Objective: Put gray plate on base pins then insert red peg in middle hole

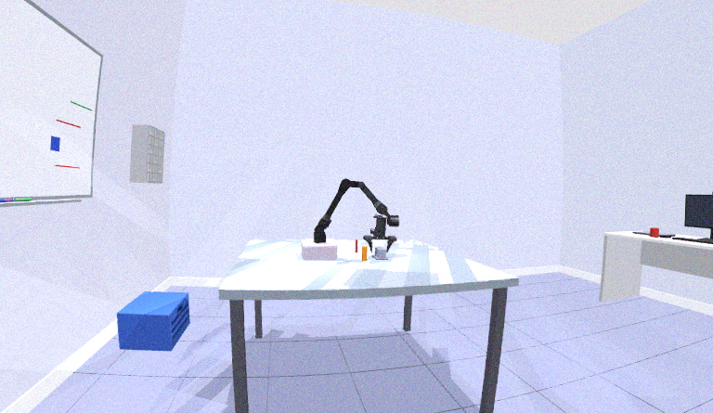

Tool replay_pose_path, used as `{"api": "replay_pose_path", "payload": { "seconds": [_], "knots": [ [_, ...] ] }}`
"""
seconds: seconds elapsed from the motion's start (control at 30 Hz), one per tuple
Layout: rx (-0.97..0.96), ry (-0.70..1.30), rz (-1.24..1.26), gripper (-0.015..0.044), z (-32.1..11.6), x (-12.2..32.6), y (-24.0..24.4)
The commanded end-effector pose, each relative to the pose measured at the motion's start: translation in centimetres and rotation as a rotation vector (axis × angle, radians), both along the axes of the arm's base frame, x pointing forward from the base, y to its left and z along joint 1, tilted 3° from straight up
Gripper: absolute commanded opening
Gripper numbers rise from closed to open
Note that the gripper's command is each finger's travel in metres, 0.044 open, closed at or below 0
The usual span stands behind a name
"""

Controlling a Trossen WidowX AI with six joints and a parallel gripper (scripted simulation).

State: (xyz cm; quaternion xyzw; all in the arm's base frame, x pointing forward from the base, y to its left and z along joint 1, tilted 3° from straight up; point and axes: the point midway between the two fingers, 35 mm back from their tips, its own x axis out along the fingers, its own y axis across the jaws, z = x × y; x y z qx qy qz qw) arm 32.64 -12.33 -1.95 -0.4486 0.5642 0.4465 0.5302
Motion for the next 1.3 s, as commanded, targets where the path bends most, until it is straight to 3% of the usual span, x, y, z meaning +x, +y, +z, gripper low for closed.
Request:
{"api": "replay_pose_path", "payload": {
  "seconds": [0.0, 0.13, 0.4, 0.93, 1.27],
  "knots": [
    [-0.011, -0.027, 0.000, 0.0440, 5.2, 1.0, -0.1],
    [-0.012, -0.025, 0.001, 0.0440, 10.7, 0.6, 0.3],
    [-0.011, -0.028, -0.049, 0.0440, 11.2, 0.7, 0.8],
    [-0.021, -0.061, -1.277, 0.0440, 10.7, -0.8, 11.3],
    [-0.032, -0.068, -1.678, 0.0440, 10.5, -2.1, 14.7]
  ]
}}
